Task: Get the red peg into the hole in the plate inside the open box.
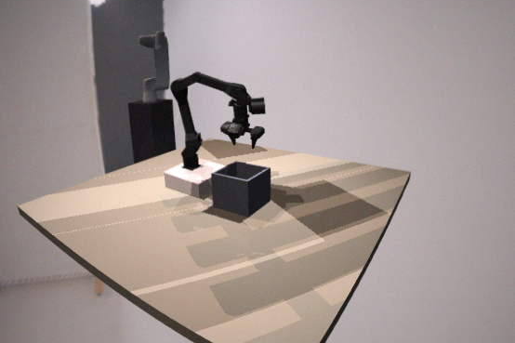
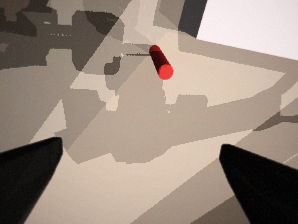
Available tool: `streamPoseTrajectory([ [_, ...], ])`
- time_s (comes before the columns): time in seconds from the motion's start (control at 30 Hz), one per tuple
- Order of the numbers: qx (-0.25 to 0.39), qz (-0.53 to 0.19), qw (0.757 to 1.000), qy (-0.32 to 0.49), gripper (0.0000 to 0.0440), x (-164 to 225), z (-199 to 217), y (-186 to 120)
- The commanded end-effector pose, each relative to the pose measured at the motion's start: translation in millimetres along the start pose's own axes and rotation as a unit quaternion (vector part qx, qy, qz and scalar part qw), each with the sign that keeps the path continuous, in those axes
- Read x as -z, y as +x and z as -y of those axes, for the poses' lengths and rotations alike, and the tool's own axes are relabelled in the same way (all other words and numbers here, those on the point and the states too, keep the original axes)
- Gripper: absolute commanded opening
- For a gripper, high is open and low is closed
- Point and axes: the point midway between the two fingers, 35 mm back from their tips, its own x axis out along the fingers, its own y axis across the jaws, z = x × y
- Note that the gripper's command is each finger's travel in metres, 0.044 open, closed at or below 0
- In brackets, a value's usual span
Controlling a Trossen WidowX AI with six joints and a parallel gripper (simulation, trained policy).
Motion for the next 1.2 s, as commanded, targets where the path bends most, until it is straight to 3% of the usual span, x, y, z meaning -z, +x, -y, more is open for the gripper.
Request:
streamPoseTrajectory([
  [0.0,0.022,0.016,1.0,-0.016,0.044,-5,8,10],
  [0.4,0.071,0.053,0.994,-0.056,0.0437,-23,26,46],
  [0.93,0.075,0.077,0.992,-0.062,0.0417,-43,31,90],
  [1.07,0.071,0.08,0.992,-0.06,0.039,-45,31,99],
  [1.17,0.069,0.079,0.992,-0.064,0.0327,-45,29,106],
])
